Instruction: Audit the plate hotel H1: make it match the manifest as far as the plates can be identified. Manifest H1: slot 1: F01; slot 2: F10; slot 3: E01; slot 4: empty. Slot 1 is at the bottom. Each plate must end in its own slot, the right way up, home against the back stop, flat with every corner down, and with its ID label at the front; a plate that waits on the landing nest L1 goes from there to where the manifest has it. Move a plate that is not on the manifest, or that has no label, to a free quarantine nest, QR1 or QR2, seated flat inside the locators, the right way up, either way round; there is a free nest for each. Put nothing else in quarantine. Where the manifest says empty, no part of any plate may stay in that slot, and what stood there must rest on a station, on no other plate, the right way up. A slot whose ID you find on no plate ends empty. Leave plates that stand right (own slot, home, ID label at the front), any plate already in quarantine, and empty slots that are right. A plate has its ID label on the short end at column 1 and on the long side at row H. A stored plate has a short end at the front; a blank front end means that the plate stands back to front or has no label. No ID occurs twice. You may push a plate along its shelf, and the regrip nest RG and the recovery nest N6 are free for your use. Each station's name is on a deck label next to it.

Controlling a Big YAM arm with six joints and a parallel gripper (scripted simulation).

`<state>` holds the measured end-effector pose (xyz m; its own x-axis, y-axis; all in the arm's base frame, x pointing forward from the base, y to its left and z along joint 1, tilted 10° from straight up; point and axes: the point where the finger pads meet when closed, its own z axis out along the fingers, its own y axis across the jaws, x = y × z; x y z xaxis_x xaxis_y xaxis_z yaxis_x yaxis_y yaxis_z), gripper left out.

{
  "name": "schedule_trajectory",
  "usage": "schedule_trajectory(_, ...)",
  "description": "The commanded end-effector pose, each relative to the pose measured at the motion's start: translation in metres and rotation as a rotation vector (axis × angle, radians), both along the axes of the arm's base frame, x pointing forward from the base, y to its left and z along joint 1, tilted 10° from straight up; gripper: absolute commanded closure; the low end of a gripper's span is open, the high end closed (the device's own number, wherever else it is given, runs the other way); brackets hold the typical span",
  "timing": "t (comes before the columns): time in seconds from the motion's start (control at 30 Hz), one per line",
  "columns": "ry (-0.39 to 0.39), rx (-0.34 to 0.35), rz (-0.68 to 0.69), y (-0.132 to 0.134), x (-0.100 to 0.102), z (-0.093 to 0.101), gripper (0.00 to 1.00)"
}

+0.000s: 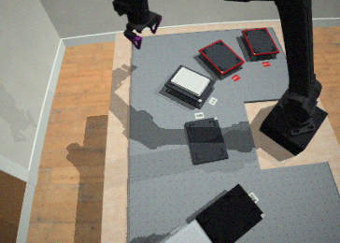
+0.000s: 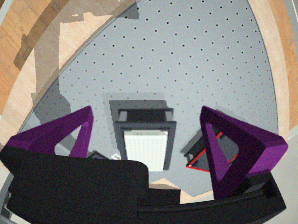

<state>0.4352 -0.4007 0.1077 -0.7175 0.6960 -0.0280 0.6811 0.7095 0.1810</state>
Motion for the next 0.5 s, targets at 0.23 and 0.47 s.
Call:
schedule_trajectory(0.23, -0.008, -0.012, 0.002, 0.006, 0.014, -0.033, 0.0)
schedule_trajectory(0.47, -0.074, -0.076, 0.007, -0.006, 0.027, 0.012, 0.0)
